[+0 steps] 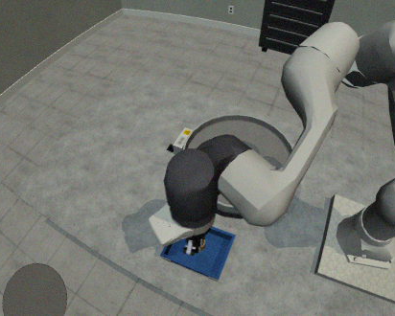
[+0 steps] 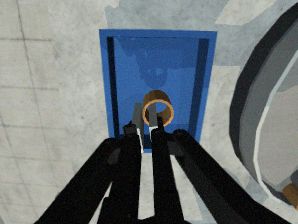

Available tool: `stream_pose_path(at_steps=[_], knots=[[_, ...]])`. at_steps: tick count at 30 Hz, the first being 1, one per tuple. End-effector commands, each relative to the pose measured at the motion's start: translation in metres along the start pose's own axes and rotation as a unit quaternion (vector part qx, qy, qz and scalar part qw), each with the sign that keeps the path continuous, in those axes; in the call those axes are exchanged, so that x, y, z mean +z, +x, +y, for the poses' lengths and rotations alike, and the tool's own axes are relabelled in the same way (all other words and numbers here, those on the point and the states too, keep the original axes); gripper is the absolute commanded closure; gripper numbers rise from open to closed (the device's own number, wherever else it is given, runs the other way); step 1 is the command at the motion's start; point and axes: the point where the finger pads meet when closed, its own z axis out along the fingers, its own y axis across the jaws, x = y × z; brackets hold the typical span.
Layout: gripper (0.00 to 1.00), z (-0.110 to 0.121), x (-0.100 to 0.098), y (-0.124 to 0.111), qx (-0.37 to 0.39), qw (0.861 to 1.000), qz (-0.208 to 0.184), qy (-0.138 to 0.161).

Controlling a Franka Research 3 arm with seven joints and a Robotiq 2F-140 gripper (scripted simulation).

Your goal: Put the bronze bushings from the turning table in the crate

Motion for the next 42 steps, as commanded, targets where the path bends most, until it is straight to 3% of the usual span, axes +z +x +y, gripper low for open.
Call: stream_pose_path(at_steps=[1, 42], knots=[[1.0, -0.001, 0.001, 0.001, 0.001, 1.0, 0.002, 0.0], [1.0, 0.0, 0.042, 0.003, 0.001, 1.0, 0.002, 0.0]])
